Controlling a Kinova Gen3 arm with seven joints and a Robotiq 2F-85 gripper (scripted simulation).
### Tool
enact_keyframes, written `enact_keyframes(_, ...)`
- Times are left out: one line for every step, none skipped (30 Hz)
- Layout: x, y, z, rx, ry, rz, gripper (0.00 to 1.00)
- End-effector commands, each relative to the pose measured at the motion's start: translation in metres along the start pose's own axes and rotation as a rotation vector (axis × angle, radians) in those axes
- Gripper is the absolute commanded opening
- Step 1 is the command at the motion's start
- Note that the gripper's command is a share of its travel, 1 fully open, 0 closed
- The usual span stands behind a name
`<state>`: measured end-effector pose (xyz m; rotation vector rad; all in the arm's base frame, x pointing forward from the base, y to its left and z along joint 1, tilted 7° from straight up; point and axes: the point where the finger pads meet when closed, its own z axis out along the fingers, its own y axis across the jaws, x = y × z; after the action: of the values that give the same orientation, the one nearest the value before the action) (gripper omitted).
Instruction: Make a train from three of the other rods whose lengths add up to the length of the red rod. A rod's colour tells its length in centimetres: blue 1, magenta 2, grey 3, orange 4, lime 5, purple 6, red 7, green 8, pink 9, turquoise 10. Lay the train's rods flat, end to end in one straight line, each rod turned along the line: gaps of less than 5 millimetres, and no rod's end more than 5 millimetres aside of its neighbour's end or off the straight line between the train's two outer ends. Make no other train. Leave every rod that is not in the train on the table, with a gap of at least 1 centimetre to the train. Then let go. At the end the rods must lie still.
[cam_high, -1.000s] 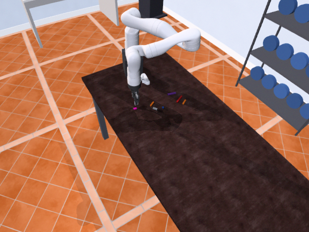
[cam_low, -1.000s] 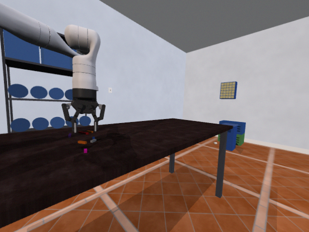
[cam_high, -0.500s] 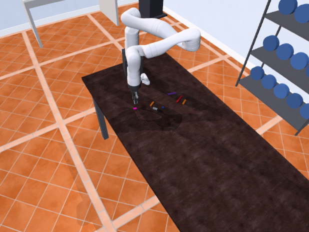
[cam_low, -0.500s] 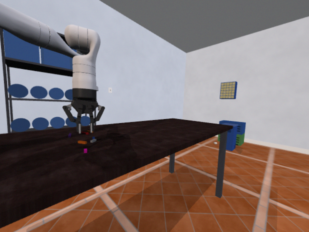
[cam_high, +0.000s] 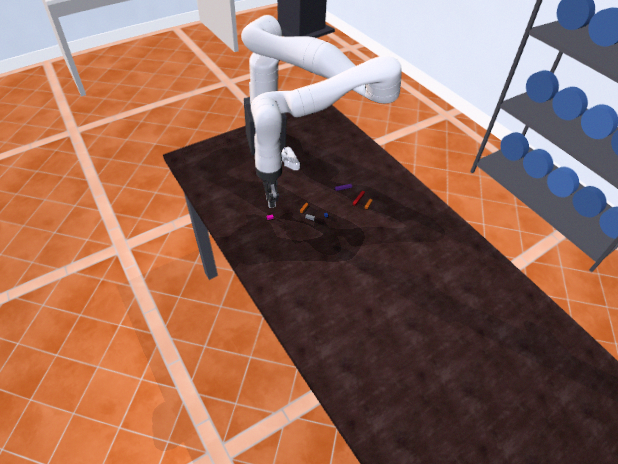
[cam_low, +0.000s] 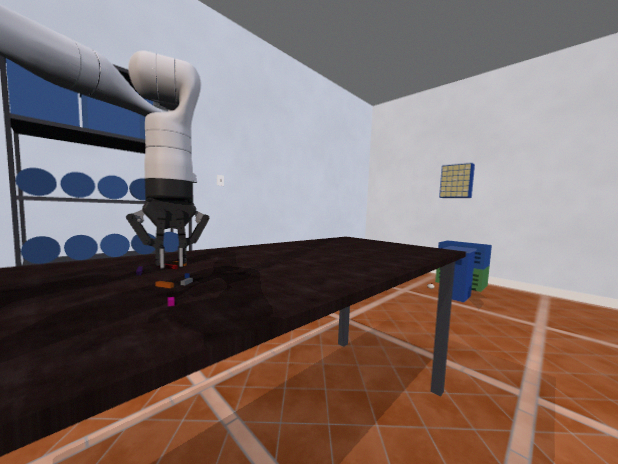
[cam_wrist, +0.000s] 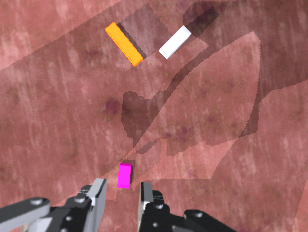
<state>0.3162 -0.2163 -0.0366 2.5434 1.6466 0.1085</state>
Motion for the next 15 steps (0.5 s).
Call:
enact_keyframes(-0.001, 0.001, 0.003, -0.002, -0.001, -0.007, 0.24)
enact_keyframes(0.000, 0.001, 0.004, -0.002, -0.001, -0.008, 0.24)
enact_keyframes(0.000, 0.001, 0.004, -0.002, -0.001, -0.008, 0.24)
enact_keyframes(0.000, 0.001, 0.004, -0.002, -0.001, -0.008, 0.24)
enact_keyframes(0.000, 0.001, 0.006, -0.002, 0.000, -0.009, 0.24)
enact_keyframes(0.000, 0.001, 0.007, -0.002, 0.000, -0.010, 0.24)
enact_keyframes(0.000, 0.001, 0.008, -0.001, 0.000, -0.010, 0.24)
enact_keyframes(0.000, 0.001, 0.009, -0.001, 0.000, -0.011, 0.24)
enact_keyframes(0.000, 0.001, 0.010, -0.001, 0.000, -0.011, 0.24)
enact_keyframes(0.000, 0.001, 0.012, -0.001, 0.000, -0.011, 0.24)
enact_keyframes(0.000, 0.001, 0.013, -0.001, 0.000, -0.011, 0.24)
enact_keyframes(0.000, 0.001, 0.015, -0.001, 0.000, -0.011, 0.24)
enact_keyframes(0.000, 0.001, 0.016, -0.001, 0.000, -0.011, 0.24)
enact_keyframes(0.000, 0.001, 0.018, -0.001, 0.000, -0.011, 0.24)
enact_keyframes(0.000, 0.001, 0.019, -0.001, 0.000, -0.011, 0.24)
